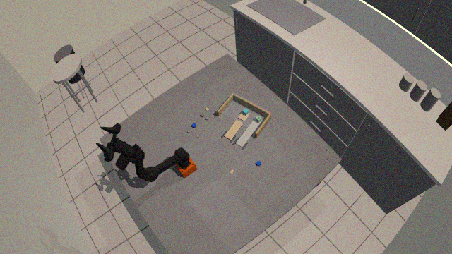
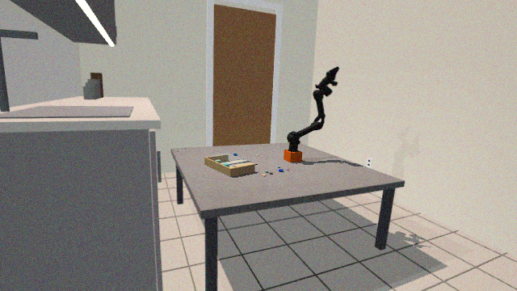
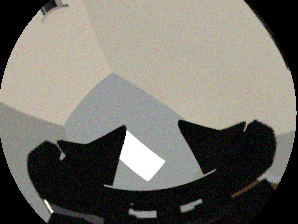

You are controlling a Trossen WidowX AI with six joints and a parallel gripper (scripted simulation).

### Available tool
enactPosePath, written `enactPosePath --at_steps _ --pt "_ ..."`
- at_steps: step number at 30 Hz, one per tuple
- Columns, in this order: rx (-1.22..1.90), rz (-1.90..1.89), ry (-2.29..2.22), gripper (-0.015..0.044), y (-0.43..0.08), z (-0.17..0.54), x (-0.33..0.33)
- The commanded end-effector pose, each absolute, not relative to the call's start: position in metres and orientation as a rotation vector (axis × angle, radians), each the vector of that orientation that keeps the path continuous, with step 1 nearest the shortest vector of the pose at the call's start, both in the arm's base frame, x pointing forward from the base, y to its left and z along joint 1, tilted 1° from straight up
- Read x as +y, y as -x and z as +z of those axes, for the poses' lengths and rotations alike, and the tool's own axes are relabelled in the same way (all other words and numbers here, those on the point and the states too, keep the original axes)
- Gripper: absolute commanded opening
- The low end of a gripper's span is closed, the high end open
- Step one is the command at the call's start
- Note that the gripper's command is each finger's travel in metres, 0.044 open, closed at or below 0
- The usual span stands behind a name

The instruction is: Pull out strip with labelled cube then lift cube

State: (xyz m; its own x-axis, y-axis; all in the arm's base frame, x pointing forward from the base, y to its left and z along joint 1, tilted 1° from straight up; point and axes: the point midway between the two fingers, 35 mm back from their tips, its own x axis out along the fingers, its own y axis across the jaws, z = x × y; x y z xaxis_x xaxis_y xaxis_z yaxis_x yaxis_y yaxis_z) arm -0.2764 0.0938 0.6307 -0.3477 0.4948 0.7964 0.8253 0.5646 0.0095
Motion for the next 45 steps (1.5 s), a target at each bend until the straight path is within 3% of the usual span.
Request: enactPosePath --at_steps 1,14,28,37,45 --pt "-1.86 -0.424 0.997 0.04 0.217 0.649 0.085" --pt "-1.274 -0.139 0.749 0.04 -0.006 0.649 0.05" --pt "-0.627 -0.02 0.437 0.04 -0.206 0.535 0.005" --pt "-0.195 -0.008 0.243 0.04 -0.29 0.409 -0.018" --pt "0.207 -0.043 0.082 0.04 -0.32 0.275 -0.032"
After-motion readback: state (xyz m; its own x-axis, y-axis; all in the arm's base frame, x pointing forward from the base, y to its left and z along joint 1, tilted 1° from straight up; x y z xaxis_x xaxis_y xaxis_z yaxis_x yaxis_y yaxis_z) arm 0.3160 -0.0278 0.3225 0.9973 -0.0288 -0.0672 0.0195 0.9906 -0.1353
